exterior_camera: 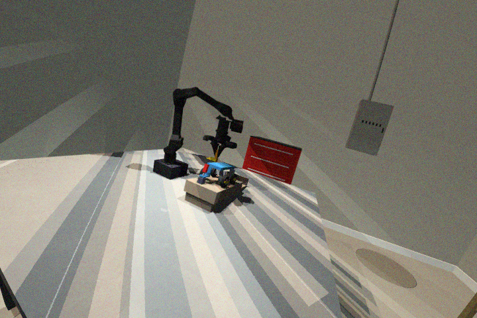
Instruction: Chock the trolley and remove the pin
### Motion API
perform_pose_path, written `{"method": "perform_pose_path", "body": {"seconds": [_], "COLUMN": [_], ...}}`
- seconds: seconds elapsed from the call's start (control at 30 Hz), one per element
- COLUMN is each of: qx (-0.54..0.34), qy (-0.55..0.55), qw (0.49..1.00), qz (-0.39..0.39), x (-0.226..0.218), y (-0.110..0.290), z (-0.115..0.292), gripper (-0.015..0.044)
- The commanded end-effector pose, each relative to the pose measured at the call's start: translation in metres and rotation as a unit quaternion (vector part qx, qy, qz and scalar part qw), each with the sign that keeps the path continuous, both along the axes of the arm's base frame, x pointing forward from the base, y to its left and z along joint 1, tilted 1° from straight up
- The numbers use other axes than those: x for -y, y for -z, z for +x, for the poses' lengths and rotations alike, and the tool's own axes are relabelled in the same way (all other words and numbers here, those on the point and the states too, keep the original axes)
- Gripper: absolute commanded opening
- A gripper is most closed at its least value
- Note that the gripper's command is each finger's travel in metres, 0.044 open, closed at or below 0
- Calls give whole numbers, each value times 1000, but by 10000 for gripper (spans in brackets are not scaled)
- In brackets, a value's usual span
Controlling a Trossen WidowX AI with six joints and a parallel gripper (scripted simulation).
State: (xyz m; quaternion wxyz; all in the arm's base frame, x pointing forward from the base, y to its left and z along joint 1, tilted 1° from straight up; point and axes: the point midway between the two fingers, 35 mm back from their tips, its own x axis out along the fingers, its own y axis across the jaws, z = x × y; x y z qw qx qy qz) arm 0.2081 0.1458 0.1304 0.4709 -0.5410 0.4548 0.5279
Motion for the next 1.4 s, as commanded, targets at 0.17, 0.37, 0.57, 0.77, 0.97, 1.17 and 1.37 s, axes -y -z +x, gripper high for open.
{"method": "perform_pose_path", "body": {"seconds": [0.17,0.37,0.57,0.77,0.97,1.17,1.37], "qx": [2,1,-3,-7,-11,-15,-21], "qy": [1,-38,-142,-247,-349,-447,-541], "qw": [1000,999,990,969,937,893,839], "qz": [0,-4,-15,-26,-36,-45,-54], "x": [-39,-46,-47,-47,-48,-49,-49], "y": [3,4,4,4,4,4,4], "z": [4,5,5,5,5,5,4], "gripper": [0,0,0,0,0,0,0]}}
